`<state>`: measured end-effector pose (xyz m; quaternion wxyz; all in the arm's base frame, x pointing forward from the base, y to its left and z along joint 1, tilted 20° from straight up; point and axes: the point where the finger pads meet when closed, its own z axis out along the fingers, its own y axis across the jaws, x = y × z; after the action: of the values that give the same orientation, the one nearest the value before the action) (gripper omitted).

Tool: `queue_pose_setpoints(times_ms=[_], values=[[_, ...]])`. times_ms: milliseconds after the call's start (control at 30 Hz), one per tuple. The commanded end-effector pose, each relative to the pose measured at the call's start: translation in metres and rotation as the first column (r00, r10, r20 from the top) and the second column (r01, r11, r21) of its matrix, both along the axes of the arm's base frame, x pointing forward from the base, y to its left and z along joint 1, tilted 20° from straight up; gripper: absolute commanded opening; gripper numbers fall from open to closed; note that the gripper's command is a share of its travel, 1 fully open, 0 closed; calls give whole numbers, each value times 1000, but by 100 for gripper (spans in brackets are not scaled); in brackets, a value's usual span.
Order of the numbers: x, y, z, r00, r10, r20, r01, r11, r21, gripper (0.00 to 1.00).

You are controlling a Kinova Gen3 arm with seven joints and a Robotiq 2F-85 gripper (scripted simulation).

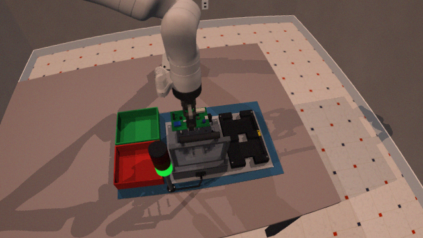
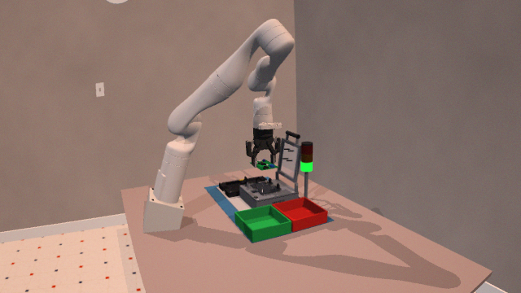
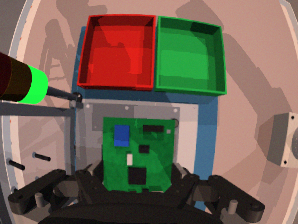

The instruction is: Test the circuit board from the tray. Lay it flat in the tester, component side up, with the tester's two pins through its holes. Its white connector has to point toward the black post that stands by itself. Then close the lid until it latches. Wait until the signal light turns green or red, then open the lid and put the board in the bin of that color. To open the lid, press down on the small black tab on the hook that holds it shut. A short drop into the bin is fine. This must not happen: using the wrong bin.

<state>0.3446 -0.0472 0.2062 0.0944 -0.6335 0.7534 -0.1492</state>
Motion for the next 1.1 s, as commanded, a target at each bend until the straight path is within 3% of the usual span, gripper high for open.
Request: queue_pose_setpoints(times_ms=[0, 1067], values=[[-3, -6, -2, 1000, -9, -2, 9, 1000, 2, 77], [-30, -49, -22, 1000, -9, -2, 9, 1000, 2, 77]])
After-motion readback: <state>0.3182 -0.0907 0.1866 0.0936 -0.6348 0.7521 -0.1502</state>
